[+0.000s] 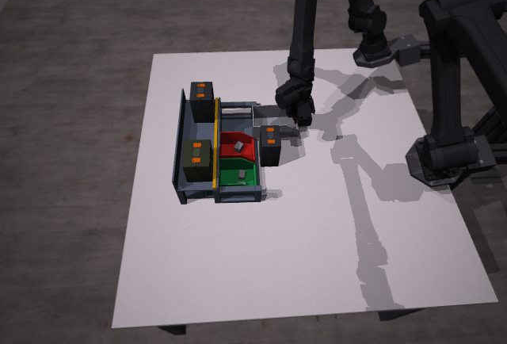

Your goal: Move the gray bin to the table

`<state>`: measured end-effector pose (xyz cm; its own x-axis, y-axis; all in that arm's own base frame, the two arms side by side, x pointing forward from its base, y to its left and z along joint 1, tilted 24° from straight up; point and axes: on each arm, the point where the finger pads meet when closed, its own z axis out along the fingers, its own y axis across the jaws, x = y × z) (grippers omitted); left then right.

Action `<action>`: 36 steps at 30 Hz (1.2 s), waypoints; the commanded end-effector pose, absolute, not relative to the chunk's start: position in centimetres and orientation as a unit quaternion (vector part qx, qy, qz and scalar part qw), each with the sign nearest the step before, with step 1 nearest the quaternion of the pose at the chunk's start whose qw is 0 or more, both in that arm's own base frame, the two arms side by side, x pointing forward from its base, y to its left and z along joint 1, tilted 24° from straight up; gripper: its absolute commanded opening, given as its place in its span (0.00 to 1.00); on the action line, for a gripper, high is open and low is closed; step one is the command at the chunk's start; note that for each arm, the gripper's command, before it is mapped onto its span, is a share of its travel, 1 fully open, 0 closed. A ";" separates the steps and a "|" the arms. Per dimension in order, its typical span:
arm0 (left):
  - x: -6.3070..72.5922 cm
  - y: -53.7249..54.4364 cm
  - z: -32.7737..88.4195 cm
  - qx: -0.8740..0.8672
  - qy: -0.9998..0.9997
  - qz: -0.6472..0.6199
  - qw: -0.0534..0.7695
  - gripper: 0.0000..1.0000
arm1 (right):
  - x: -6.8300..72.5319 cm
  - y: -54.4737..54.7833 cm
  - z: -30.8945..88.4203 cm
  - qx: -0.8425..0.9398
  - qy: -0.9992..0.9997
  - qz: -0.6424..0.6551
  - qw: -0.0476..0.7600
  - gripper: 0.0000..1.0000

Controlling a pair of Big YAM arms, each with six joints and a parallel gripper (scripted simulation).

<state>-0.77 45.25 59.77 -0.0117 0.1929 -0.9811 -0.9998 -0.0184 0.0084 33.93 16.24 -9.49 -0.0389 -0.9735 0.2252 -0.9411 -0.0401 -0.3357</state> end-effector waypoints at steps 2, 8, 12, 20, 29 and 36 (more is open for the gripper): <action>-1.3 44.6 61.0 -0.446 0.432 0.563 0.546 1.00 | 34.0 17.2 -8.8 -0.693 0.689 -0.205 0.058 0.00; -1.3 44.6 61.0 -0.446 0.432 0.563 0.546 1.00 | 34.2 17.2 -8.7 -0.692 0.689 -0.205 0.059 0.00; -1.3 44.6 61.0 -0.446 0.432 0.563 0.546 1.00 | 34.1 17.2 -8.7 -0.692 0.689 -0.205 0.059 0.00; -1.3 44.6 61.0 -0.446 0.432 0.563 0.546 1.00 | 34.0 17.1 -8.6 -0.692 0.690 -0.206 0.058 0.00; -1.3 44.6 61.0 -0.446 0.432 0.563 0.546 1.00 | 34.0 17.0 -8.5 -0.691 0.691 -0.206 0.055 0.00; -1.3 44.6 61.0 -0.446 0.432 0.563 0.546 1.00 | 33.9 16.9 -8.5 -0.692 0.690 -0.206 0.052 0.00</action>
<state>-0.77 45.25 59.77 -0.0117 0.1929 -0.9811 -0.9998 -0.0184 0.0084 33.81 16.21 -9.50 -0.0405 -0.9735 0.2252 -0.9409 -0.0387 -0.3365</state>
